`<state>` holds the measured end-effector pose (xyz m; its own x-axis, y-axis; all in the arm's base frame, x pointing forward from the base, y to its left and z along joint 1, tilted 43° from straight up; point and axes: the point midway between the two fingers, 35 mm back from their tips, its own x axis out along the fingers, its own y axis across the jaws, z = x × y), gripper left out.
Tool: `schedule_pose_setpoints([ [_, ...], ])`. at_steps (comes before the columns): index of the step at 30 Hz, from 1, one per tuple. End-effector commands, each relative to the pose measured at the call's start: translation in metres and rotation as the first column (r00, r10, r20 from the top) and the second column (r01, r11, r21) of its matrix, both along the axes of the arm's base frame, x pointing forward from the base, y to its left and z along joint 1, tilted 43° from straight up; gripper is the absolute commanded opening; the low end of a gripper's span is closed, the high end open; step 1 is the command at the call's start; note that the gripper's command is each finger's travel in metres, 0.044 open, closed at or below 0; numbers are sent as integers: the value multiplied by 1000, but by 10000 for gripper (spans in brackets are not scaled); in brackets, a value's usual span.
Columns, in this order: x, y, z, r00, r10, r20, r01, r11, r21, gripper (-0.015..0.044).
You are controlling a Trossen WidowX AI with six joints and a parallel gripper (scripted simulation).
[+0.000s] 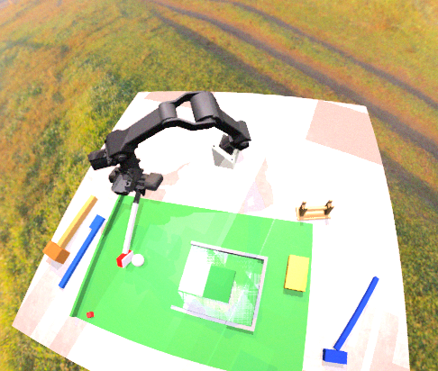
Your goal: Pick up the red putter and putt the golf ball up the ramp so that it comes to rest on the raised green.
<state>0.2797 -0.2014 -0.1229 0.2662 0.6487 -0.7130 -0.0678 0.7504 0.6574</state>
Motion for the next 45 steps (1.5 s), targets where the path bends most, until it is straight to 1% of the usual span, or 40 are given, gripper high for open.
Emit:
schedule_pose_setpoints([
  [1, 0, -1, 1, 1000, 0, 0, 0, 1000, -2, 0],
  [8, 0, -4, -2, 1000, -2, 1, 2, 1000, -2, 0],
  [17, 2, -21, -21, 1000, -13, 5, 13, 1000, 4, 0],
  [26, 1, -16, -19, 1000, -15, 3, 15, 1000, 12, 0],
  [28, 3, -6, -7, 1000, -16, 2, 16, 1000, 11, 0],
  [32, 4, 29, 29, 1000, -15, 2, 15, 1000, 10, 0],
  [38, -6, 82, 68, 1000, -13, 3, 13, 1000, 14, 0],
  [45, -6, 77, 75, 1000, -13, 2, 13, 1000, 14, 0],
])
